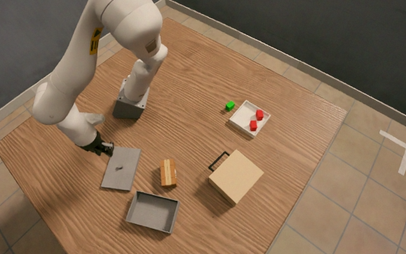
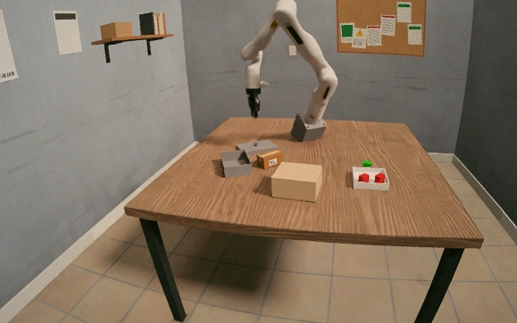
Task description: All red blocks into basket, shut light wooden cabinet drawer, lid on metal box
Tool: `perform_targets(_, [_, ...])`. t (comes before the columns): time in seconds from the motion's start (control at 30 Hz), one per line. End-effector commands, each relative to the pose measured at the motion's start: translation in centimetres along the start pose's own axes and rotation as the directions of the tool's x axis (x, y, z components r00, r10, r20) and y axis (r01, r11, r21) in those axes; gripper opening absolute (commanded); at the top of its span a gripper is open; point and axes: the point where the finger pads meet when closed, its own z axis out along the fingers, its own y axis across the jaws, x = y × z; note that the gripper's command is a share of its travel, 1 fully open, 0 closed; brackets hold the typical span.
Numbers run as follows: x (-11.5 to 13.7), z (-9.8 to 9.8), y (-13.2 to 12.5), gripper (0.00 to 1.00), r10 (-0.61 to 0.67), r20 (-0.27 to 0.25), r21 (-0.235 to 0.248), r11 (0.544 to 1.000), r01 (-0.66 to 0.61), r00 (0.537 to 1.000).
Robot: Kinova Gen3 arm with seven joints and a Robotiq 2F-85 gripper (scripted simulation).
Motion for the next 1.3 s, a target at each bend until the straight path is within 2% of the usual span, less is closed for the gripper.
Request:
perform_targets(0.0, [0.0,0.0,-0.1,0.48,-0.009,-0.003,-0.004,1.000,0.009,1.000])
perform_targets(1.0, [0.0,0.0,-0.1,0.48,-0.009,-0.003,-0.004,1.000,0.009,1.000])
perform_targets(1.27, [0.5,1.1,0.0,0.48,-0.002,-0.012,-0.009,1.000,0.002,1.000])
